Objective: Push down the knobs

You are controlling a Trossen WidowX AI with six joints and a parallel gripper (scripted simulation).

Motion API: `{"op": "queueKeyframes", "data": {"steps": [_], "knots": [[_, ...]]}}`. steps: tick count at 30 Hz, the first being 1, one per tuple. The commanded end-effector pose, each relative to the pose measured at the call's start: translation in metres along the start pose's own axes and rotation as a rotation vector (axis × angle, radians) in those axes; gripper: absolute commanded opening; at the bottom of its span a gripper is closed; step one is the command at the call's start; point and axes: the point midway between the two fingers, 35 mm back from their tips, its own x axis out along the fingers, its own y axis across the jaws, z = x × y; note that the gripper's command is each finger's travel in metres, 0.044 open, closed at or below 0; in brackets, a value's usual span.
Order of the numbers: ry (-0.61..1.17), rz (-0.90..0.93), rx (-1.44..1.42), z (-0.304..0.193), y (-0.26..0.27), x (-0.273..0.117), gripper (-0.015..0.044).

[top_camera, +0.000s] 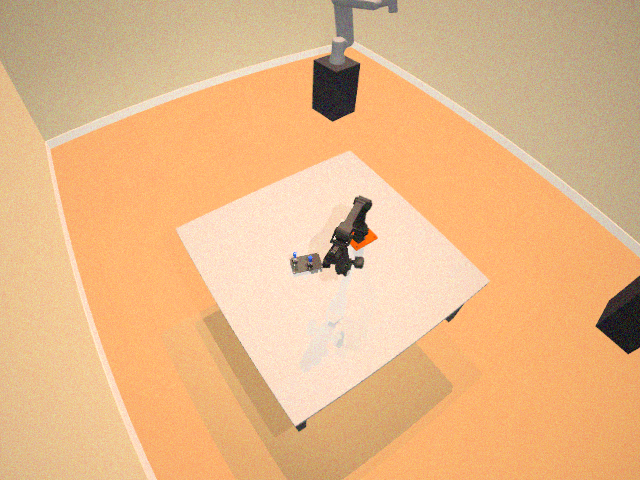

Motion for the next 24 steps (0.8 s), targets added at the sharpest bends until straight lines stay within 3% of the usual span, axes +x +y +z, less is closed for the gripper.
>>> {"op": "queueKeyframes", "data": {"steps": [1, 24], "knots": [[0.02, -0.04, 0.162, -0.009, -0.022, 0.0, 0.0], [0.018, -0.234, 0.929, -0.059, -0.12, -0.017, 0.0]]}}
